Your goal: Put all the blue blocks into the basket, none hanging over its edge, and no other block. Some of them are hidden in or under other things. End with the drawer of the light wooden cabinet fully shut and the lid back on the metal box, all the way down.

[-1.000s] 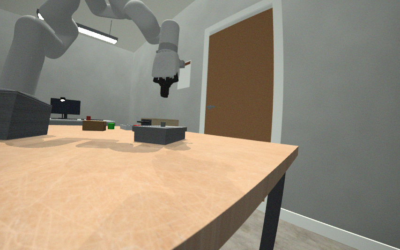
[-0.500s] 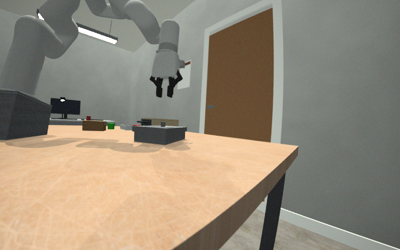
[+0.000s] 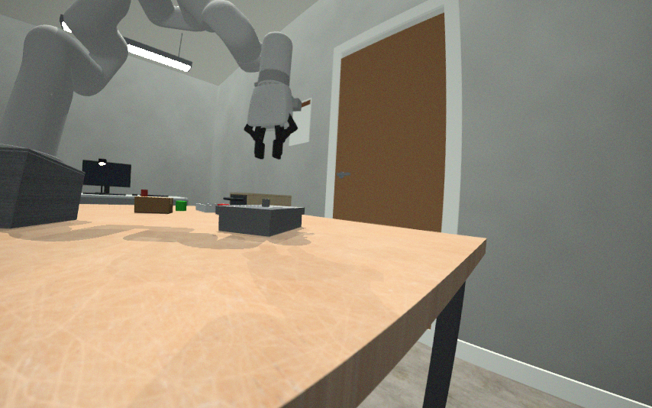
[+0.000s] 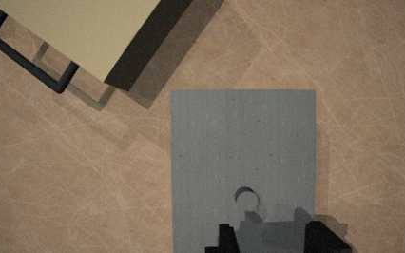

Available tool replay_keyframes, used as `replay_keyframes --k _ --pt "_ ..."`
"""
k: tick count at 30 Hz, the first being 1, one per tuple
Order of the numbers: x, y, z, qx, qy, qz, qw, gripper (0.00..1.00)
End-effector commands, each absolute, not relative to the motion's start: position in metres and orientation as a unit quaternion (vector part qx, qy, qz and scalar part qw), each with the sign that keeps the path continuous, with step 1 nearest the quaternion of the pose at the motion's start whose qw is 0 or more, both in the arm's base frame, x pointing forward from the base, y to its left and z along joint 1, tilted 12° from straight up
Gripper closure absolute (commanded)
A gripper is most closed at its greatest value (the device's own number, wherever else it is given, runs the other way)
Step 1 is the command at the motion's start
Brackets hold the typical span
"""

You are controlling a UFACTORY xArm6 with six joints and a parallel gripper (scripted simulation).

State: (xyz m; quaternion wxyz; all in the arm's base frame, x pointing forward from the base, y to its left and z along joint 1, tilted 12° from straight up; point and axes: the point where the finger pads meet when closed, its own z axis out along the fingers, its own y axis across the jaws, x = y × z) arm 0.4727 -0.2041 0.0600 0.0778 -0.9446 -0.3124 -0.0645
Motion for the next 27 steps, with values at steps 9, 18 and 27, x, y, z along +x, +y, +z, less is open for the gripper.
replay_keyframes --k 9,18,27 --pt "0.474 -0.205 0.062 -0.945 -0.312 -0.066 0.076 0.56" --pt "0.474 -0.204 0.057 -0.945 -0.312 -0.066 0.076 0.56" --pt "0.475 -0.202 0.046 -0.945 -0.312 -0.066 0.076 0.56"
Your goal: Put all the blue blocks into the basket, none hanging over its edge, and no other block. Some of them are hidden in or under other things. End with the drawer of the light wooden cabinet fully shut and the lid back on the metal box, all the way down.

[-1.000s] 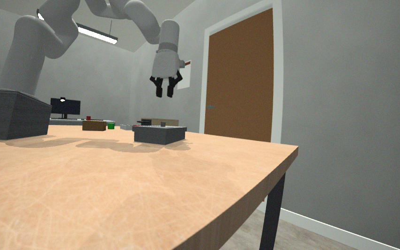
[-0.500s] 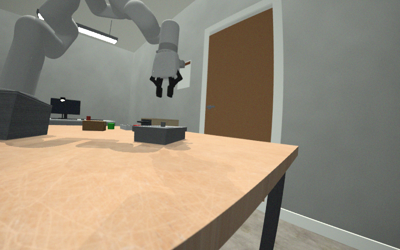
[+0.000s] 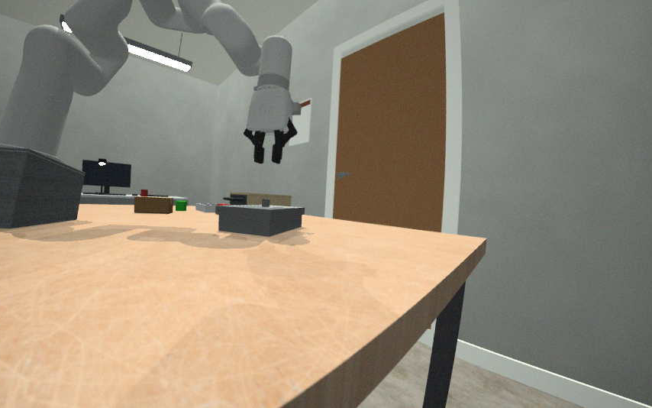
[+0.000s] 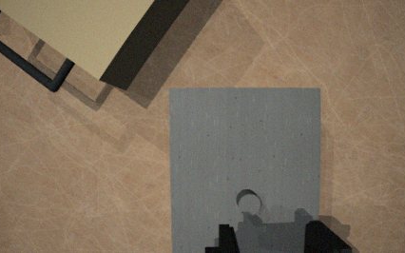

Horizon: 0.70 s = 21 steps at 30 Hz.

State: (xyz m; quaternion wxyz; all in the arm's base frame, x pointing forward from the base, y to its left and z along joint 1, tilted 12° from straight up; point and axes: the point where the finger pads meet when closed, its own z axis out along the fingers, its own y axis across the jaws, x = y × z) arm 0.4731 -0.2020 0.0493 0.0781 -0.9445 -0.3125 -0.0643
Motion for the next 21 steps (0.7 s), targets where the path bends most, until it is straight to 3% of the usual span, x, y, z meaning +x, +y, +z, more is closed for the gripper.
replay_keyframes --k 1,21 --pt "0.475 -0.202 0.044 -0.945 -0.312 -0.066 0.076 0.56" --pt "0.479 -0.193 -0.002 -0.945 -0.312 -0.066 0.076 0.56"
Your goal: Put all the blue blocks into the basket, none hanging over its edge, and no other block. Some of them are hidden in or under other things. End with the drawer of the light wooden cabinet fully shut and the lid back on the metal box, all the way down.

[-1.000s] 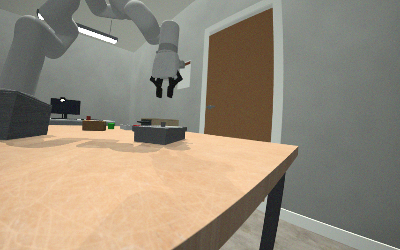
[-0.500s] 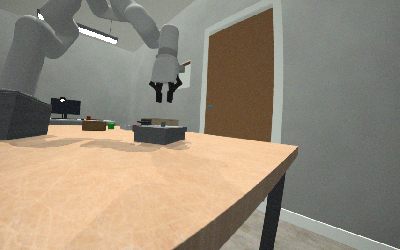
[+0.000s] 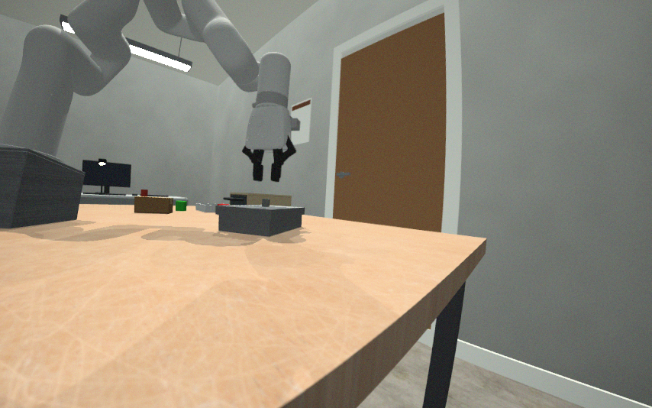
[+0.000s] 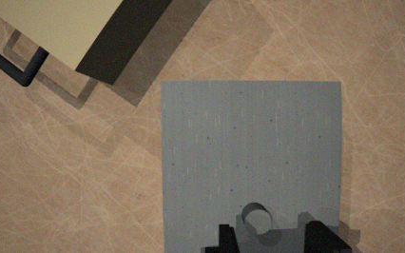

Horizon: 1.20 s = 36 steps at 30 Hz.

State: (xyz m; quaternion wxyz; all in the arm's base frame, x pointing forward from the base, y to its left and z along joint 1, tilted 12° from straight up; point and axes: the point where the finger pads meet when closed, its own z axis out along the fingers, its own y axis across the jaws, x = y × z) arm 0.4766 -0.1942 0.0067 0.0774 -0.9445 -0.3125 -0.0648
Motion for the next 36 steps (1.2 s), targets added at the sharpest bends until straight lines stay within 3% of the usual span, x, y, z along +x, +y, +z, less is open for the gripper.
replay_keyframes --k 1,36 --pt "0.479 -0.193 -0.005 -0.945 -0.312 -0.066 0.076 0.56" --pt "0.481 -0.189 -0.024 -0.945 -0.312 -0.066 0.076 0.56"
